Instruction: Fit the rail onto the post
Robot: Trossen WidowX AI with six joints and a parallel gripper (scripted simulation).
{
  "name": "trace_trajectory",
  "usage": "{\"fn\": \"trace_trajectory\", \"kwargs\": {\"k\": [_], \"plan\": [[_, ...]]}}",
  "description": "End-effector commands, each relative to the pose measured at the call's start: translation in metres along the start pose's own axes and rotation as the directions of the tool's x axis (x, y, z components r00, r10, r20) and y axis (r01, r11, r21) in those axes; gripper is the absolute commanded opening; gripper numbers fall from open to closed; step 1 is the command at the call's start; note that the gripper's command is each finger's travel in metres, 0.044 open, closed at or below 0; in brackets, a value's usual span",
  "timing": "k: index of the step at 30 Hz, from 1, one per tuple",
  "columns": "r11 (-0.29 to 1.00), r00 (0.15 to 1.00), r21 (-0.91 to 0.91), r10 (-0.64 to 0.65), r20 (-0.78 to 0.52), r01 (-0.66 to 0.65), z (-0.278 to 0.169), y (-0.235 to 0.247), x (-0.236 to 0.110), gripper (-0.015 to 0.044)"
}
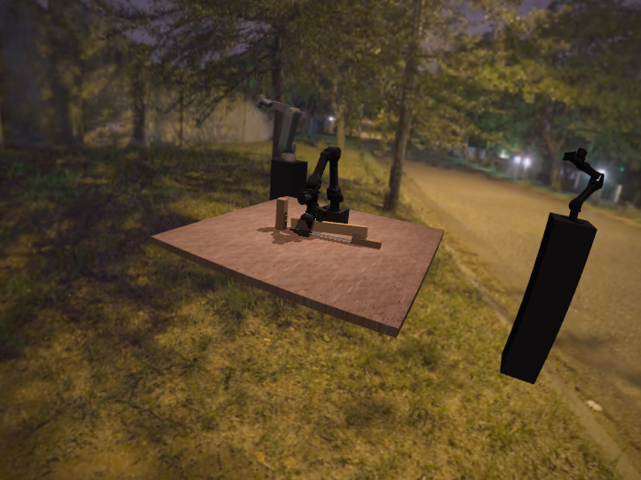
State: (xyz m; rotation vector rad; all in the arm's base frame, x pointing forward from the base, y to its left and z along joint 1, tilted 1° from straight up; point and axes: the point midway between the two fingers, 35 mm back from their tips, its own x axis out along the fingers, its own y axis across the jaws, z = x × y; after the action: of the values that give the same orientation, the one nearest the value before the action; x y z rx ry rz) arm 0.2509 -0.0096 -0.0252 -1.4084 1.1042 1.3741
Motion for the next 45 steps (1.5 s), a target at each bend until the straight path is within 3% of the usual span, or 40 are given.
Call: {"fn": "trace_trajectory", "kwargs": {"k": [1, 45], "plan": [[1.000, 1.000, 0.000, -0.016, 0.005, 0.016, 0.000, -0.005, -0.006, 0.0000], [1.000, 1.000, 0.000, -0.016, 0.005, 0.016, 0.000, -0.006, -0.022, 0.0000]]}}
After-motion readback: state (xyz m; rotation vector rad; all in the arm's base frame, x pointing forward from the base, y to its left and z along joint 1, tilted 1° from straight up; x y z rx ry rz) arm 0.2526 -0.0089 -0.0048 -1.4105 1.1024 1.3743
